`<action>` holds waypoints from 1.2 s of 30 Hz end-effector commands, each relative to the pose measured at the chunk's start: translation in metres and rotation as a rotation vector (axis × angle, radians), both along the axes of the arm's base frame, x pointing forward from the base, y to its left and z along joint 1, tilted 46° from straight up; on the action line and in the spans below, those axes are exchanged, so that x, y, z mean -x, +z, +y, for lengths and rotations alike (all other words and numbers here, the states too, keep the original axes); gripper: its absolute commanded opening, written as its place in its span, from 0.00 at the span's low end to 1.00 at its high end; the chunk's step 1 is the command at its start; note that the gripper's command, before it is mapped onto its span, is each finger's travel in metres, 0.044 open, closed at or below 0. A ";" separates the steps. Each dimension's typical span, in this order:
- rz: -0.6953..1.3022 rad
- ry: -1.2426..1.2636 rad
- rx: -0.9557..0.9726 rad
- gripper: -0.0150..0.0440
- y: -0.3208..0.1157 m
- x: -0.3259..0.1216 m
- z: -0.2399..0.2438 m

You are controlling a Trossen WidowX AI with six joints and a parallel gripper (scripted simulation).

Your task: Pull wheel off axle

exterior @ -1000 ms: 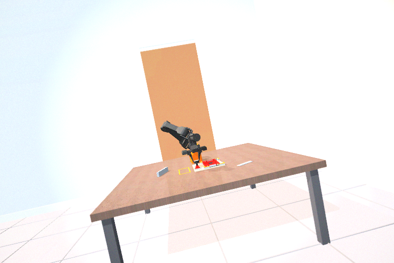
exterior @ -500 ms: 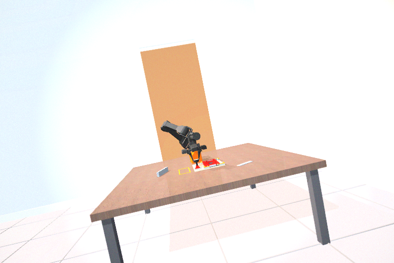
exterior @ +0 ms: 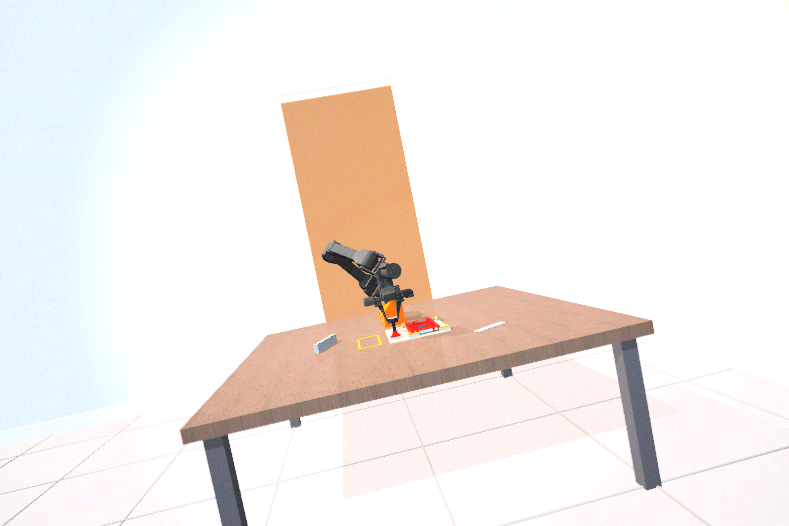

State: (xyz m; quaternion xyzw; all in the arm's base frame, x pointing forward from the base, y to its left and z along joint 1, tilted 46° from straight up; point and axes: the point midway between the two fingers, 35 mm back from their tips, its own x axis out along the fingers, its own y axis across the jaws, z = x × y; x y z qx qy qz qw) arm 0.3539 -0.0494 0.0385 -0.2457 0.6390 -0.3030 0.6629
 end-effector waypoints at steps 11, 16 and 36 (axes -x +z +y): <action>-0.002 -0.001 -0.003 0.25 0.016 0.000 0.017; -0.002 -0.001 -0.003 0.25 0.027 0.001 0.027; 0.002 0.000 -0.002 0.25 0.062 0.028 -0.012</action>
